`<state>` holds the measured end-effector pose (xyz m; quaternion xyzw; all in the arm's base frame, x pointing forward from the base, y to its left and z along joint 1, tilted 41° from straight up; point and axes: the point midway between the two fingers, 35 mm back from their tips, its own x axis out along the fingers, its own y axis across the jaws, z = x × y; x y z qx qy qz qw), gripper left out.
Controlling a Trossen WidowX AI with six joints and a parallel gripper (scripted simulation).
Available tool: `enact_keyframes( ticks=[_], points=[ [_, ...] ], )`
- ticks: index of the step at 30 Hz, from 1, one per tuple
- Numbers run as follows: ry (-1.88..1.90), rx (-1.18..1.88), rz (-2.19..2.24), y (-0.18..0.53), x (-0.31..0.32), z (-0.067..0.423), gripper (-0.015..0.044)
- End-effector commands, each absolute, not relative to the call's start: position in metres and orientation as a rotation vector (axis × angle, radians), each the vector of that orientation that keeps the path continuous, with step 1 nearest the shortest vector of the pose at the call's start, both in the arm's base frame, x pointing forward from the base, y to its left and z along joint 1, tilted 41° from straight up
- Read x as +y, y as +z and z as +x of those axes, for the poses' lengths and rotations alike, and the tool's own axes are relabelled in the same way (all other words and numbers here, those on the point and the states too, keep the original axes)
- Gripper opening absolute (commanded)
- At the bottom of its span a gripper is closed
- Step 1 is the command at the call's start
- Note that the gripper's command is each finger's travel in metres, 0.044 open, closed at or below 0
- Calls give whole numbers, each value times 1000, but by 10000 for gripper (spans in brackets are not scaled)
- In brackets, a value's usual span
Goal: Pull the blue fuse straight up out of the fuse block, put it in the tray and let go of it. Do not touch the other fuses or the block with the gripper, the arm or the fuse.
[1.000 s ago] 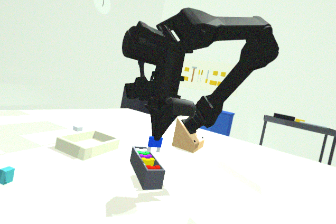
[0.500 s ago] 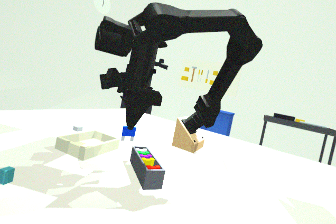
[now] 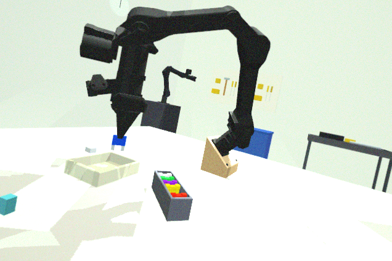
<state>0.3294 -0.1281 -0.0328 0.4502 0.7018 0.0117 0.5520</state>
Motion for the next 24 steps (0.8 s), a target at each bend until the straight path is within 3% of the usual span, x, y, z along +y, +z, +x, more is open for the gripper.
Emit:
enact_keyframes(
  ticks=[1,24],
  points=[
    [33,1658,1061,-51,-149,322,0],
    [37,1658,1063,-82,-144,318,0]
  ],
)
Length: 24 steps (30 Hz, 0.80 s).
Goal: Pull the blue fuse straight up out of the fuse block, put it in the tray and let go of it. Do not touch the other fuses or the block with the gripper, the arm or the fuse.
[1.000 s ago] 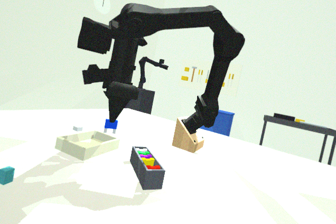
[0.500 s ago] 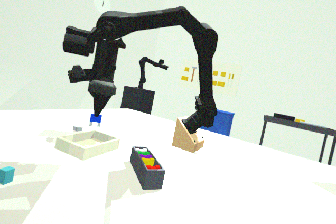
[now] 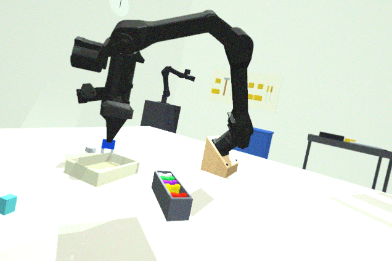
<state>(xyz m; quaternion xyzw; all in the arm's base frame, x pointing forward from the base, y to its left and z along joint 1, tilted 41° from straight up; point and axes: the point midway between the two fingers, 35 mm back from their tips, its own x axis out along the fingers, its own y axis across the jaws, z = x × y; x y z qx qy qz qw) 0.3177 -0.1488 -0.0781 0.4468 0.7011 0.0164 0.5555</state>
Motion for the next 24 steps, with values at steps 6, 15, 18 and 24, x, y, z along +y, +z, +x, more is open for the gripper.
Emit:
enact_keyframes(
  ticks=[6,15,18,24],
  points=[
    [38,1658,1063,-89,-137,317,0],
    [40,1657,1055,-92,-136,318,79],
    [40,1657,1055,-92,-136,318,157],
    [40,1657,1055,-92,-136,318,315]
  ],
)
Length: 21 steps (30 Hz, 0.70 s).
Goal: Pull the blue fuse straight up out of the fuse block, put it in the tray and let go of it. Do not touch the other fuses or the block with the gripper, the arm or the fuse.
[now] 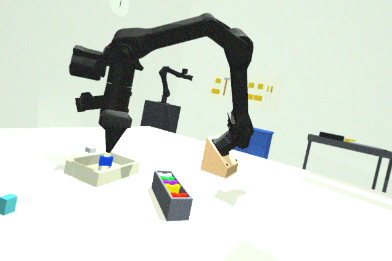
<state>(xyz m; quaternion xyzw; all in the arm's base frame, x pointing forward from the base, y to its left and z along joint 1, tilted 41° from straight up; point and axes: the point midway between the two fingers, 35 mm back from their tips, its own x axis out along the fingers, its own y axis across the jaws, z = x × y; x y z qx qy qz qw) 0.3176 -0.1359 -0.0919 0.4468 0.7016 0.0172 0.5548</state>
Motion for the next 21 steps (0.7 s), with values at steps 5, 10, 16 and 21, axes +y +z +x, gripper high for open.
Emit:
enact_keyframes(
  ticks=[5,10,16,21],
  points=[
    [37,1658,1063,-63,-160,317,330],
    [37,1658,1063,-63,-160,317,330],
    [33,1658,1071,-64,-159,317,330],
    [33,1658,1071,-64,-159,317,330]
  ],
)
